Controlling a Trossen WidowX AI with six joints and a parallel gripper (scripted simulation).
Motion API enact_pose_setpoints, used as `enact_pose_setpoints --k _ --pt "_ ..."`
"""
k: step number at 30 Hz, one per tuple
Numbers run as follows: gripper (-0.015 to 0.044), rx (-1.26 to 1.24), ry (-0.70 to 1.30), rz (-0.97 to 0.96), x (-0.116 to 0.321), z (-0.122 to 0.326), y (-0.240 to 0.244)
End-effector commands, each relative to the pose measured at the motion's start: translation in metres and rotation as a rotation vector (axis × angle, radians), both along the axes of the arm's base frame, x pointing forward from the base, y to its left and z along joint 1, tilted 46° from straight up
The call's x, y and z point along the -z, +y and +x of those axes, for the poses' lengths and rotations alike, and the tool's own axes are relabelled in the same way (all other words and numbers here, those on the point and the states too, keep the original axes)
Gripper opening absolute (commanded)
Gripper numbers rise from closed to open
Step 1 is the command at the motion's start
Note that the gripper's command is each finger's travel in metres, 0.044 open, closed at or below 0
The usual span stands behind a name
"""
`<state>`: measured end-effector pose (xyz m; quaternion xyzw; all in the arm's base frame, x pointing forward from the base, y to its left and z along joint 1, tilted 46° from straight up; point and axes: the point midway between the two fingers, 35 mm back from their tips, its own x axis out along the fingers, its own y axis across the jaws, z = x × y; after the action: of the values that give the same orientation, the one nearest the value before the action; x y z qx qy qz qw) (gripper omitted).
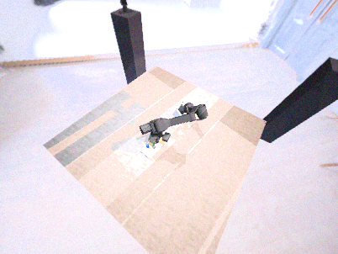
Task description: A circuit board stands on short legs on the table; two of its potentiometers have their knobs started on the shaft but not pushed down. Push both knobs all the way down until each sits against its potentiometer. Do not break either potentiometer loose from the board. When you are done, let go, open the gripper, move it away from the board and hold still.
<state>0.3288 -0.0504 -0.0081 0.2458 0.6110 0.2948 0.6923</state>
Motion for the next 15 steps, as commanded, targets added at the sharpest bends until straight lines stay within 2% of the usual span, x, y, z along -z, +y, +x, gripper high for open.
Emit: enact_pose_setpoints --k 1,15 --pt "0.0000 -0.020 -0.003 0.007 0.0085 0.0035 0.0119" --pt "0.0000 -0.020 -0.003 0.007 0.0110 0.0037 0.0145"
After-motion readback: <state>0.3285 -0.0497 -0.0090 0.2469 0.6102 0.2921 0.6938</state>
